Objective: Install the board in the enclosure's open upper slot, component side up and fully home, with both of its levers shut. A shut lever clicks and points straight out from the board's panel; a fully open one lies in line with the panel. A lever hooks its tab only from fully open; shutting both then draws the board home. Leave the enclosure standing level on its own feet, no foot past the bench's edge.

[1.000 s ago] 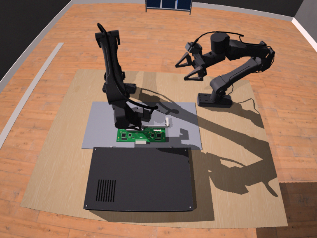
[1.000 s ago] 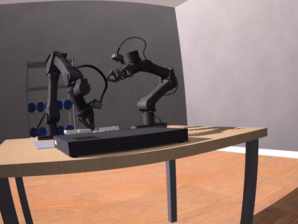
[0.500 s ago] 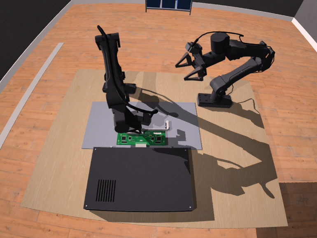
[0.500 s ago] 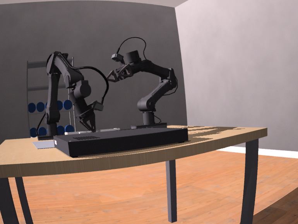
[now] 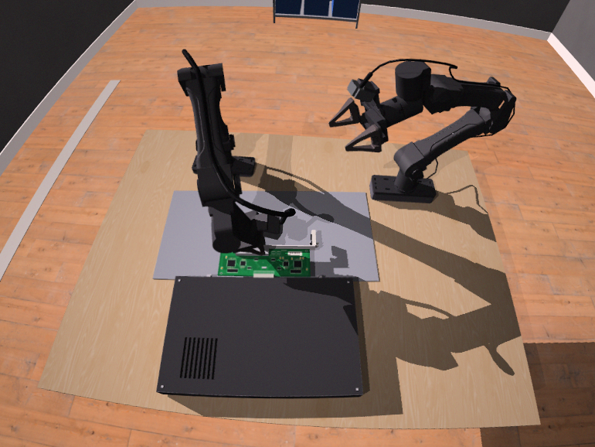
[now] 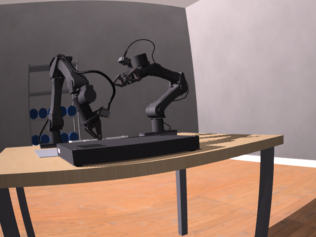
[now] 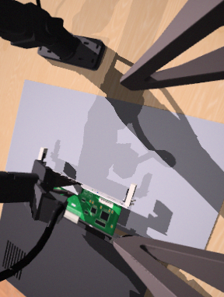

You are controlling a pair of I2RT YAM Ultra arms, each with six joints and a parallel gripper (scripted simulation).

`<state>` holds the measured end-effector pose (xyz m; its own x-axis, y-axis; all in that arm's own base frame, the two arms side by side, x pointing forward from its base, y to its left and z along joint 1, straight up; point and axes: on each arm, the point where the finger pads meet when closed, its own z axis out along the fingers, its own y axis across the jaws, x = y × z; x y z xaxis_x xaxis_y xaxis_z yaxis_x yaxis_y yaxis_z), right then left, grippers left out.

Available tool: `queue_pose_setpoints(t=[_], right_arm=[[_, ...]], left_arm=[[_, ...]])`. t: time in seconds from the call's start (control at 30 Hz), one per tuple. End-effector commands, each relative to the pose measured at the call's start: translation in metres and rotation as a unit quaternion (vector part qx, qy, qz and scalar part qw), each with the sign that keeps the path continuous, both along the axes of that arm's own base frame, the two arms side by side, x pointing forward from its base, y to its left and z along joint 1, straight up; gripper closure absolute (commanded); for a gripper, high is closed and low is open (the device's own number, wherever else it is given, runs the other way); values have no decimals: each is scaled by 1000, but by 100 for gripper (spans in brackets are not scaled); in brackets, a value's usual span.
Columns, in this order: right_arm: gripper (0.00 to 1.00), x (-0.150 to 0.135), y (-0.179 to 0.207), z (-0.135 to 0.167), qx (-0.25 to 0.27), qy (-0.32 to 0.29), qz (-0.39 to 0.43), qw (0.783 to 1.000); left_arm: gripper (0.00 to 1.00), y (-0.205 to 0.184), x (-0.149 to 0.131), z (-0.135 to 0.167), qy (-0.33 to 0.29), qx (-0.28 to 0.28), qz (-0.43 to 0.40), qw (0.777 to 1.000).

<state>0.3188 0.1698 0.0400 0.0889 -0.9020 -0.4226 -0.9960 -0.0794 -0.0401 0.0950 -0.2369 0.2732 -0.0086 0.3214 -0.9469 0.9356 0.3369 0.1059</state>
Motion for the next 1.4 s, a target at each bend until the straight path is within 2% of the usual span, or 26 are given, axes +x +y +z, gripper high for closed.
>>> queue_pose_setpoints(t=[0.0, 0.1, 0.37, 0.4, 0.47, 1.37], right_arm=[[82, 17, 8, 17, 23, -31, 3, 999], [82, 26, 9, 13, 26, -34, 7, 999], [82, 26, 10, 17, 27, -38, 6, 999], [82, 19, 7, 13, 22, -19, 5, 1000], [82, 19, 7, 13, 22, -19, 5, 1000], [82, 29, 7, 16, 19, -6, 4, 1000]], left_arm=[[0, 5, -3, 18, -6, -22, 1, 1000], [0, 5, -3, 18, -6, -22, 1, 1000], [0, 5, -3, 18, -6, -22, 1, 1000], [0, 5, -3, 18, -6, -22, 1, 1000], [0, 5, -3, 18, -6, -22, 1, 1000], [0, 5, -3, 18, -6, -22, 1, 1000]])
